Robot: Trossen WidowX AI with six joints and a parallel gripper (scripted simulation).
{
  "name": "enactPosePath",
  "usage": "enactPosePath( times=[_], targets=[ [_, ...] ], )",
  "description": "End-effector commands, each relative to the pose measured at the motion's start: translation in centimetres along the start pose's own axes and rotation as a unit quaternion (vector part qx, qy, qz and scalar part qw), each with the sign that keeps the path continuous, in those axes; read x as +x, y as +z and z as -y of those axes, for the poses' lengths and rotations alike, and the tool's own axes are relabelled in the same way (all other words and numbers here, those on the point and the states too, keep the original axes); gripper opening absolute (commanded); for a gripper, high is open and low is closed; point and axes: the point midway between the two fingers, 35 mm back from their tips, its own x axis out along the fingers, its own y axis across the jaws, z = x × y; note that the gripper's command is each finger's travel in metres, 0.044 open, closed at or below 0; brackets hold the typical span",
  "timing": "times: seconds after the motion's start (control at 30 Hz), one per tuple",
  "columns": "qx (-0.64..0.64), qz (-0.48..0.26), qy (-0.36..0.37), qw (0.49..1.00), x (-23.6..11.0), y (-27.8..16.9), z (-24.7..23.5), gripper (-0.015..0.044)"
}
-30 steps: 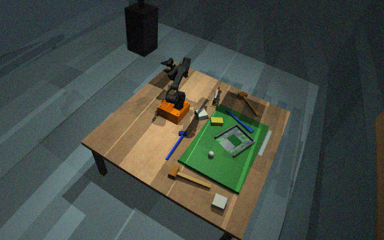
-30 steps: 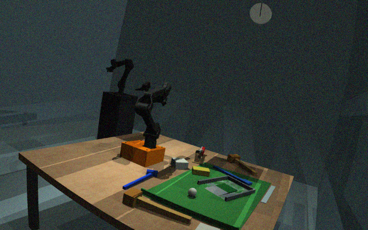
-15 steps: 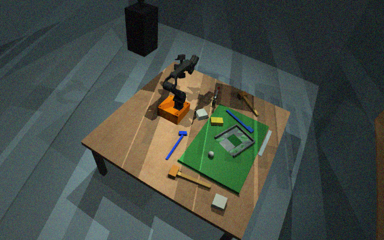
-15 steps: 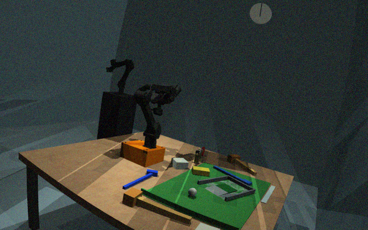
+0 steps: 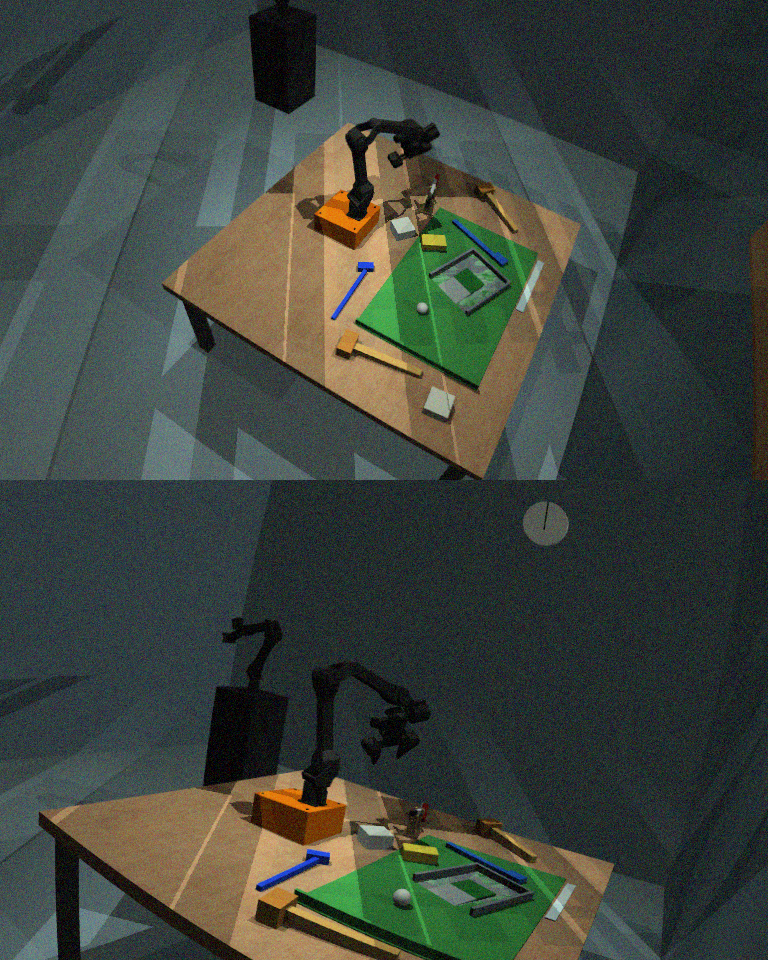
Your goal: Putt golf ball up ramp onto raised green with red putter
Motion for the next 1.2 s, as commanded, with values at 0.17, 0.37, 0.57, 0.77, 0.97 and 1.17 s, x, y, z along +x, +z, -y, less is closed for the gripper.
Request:
enactPosePath(
  times=[0.17,0.37,0.57,0.77,0.97,1.17],
  targets=[
    [0.362,-0.211,0.009,0.908,-0.1,-15.9,1.4,0.044],
    [0.414,-0.242,0.008,0.878,-0.2,-18.0,0.7,0.044],
    [0.414,-0.241,0.008,0.878,0.2,-18.1,0.5,0.044],
    [0.414,-0.241,0.008,0.878,1.9,-18.8,0.0,0.044],
    [0.414,-0.241,0.008,0.878,2.4,-19.0,-0.1,0.044],
    [0.414,-0.241,0.008,0.878,3.9,-19.9,-0.6,0.044]
  ],
)
